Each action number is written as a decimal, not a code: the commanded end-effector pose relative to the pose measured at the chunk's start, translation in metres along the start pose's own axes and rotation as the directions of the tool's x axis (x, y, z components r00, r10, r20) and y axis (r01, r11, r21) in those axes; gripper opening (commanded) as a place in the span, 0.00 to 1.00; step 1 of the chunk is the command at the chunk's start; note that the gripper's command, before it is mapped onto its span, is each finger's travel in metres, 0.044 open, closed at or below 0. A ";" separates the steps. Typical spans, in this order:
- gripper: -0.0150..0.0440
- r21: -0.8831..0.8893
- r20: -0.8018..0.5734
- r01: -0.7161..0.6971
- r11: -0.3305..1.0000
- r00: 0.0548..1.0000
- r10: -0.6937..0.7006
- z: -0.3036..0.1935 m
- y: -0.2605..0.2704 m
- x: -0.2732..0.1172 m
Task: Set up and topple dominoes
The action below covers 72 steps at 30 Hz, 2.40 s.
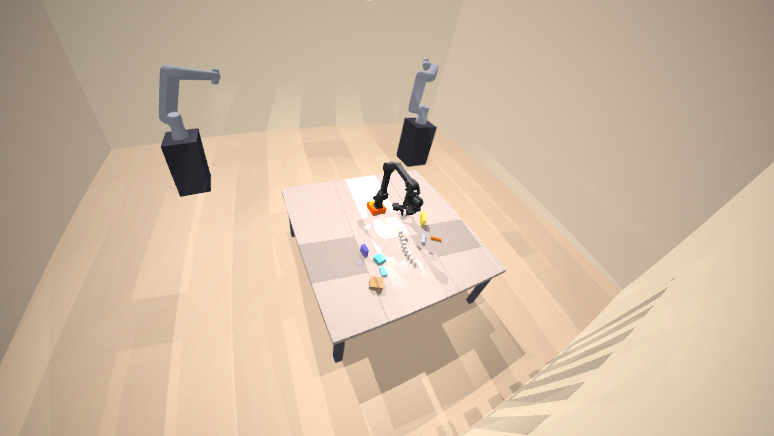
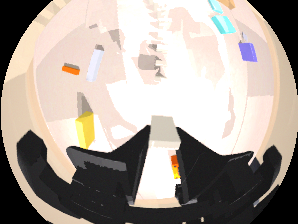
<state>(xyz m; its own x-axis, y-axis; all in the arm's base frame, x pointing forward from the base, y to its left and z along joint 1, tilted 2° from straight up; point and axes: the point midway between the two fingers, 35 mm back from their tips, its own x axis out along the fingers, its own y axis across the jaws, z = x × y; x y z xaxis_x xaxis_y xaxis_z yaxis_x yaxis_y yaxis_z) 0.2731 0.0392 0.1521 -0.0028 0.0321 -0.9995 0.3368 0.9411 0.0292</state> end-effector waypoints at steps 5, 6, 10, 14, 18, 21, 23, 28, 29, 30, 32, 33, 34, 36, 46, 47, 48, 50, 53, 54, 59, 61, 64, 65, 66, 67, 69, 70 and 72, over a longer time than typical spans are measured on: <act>0.44 -0.004 0.006 -0.002 1.000 1.000 0.002 0.009 0.001 0.029; 0.44 -0.004 0.006 -0.002 1.000 1.000 0.002 0.010 0.002 0.033; 0.44 -0.004 0.006 -0.002 1.000 1.000 0.002 0.011 0.002 0.053; 0.44 -0.004 0.006 -0.002 1.000 1.000 0.002 0.011 0.002 0.072; 0.44 -0.004 0.006 -0.002 1.000 1.000 0.002 0.010 0.002 0.091; 0.44 -0.004 0.006 -0.002 1.000 1.000 0.002 0.008 0.001 0.105; 0.44 -0.004 0.006 -0.002 1.000 1.000 0.002 0.007 0.000 0.114; 0.44 -0.004 0.005 -0.002 1.000 1.000 0.002 0.004 -0.001 0.130; 0.44 -0.004 0.005 -0.002 1.000 1.000 0.002 0.004 -0.001 0.130; 0.44 -0.004 0.005 -0.002 1.000 1.000 0.002 0.004 -0.001 0.130; 0.44 -0.004 0.005 -0.002 1.000 1.000 0.002 0.004 -0.001 0.130; 0.44 -0.004 0.005 -0.002 1.000 1.000 0.002 0.004 -0.001 0.130; 0.44 -0.004 0.005 -0.002 1.000 1.000 0.002 0.004 -0.001 0.130; 0.44 -0.004 0.005 -0.002 1.000 1.000 0.002 0.004 -0.001 0.130; 0.75 -0.004 0.005 -0.002 1.000 1.000 0.002 0.004 -0.001 0.130; 0.79 -0.004 0.005 -0.002 1.000 1.000 0.002 0.004 -0.001 0.130; 0.84 -0.004 0.005 -0.002 1.000 1.000 0.002 0.004 -0.001 0.130; 0.93 -0.004 0.005 -0.002 1.000 1.000 0.002 0.004 -0.001 0.130; 1.00 -0.004 0.005 -0.002 1.000 1.000 0.002 0.004 -0.001 0.130; 1.00 -0.004 0.005 -0.002 1.000 1.000 0.002 0.004 -0.001 0.130; 1.00 -0.017 0.012 0.007 1.000 1.000 -0.006 0.010 0.002 0.079; 1.00 -0.017 0.012 0.007 1.000 1.000 -0.006 0.010 0.002 0.049; 1.00 -0.012 0.008 0.002 1.000 1.000 -0.002 0.005 -0.001 0.006; 1.00 -0.009 0.005 -0.001 1.000 1.000 0.001 0.003 -0.001 -0.001; 1.00 -0.007 0.004 -0.002 1.000 1.000 0.002 0.003 -0.001 -0.003; 1.00 -0.007 0.004 -0.002 1.000 1.000 0.002 0.003 -0.001 -0.003; 1.00 -0.007 0.004 -0.002 1.000 1.000 0.002 0.003 -0.001 -0.003; 1.00 -0.007 0.004 -0.002 1.000 1.000 0.002 0.003 -0.001 -0.003; 0.91 -0.077 0.004 -0.002 0.997 1.000 0.002 0.002 -0.001 0.000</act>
<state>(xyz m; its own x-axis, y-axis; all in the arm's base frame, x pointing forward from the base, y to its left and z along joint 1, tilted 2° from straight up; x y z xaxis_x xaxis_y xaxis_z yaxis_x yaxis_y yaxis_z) 0.2766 0.0367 0.1503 0.0098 0.0288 -0.9995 0.3139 0.9490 0.0305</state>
